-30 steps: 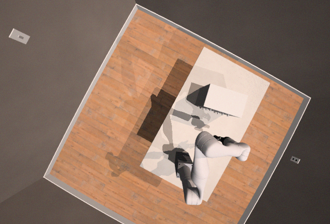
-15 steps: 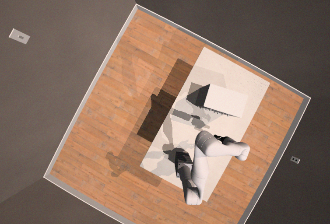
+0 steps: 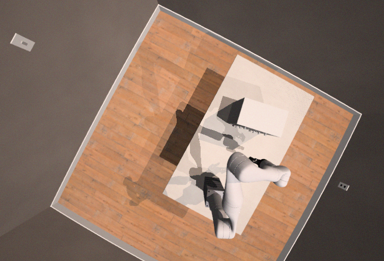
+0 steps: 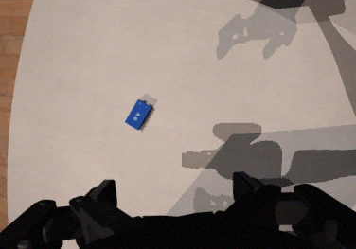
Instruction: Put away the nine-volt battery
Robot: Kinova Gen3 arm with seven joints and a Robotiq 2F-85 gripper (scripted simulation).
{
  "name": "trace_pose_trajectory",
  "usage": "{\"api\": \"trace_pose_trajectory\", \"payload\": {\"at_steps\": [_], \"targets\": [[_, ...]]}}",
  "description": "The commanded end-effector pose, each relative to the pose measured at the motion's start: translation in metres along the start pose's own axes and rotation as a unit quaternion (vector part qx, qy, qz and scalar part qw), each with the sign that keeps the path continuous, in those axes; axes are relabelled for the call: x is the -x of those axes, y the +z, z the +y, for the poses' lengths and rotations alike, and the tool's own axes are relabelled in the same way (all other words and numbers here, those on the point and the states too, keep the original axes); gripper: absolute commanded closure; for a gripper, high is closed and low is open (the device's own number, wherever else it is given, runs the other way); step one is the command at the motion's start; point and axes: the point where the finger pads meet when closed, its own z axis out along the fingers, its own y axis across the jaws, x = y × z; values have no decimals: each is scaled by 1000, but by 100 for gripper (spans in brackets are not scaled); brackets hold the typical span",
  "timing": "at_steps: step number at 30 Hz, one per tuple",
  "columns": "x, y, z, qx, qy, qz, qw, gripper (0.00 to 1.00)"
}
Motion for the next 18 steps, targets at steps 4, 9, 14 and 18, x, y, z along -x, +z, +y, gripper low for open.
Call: {"api": "trace_pose_trajectory", "payload": {"at_steps": [4, 9, 14, 18], "targets": [[0, -1, 0, 0, 0, -1, 1000, 0], [1, 0, 0, 0, 0, -2, 1000, 0], [2, 1, 0, 0, 0, -10, 1000, 0], [4, 4, 0, 0, 0, -24, 1000, 0]]}}
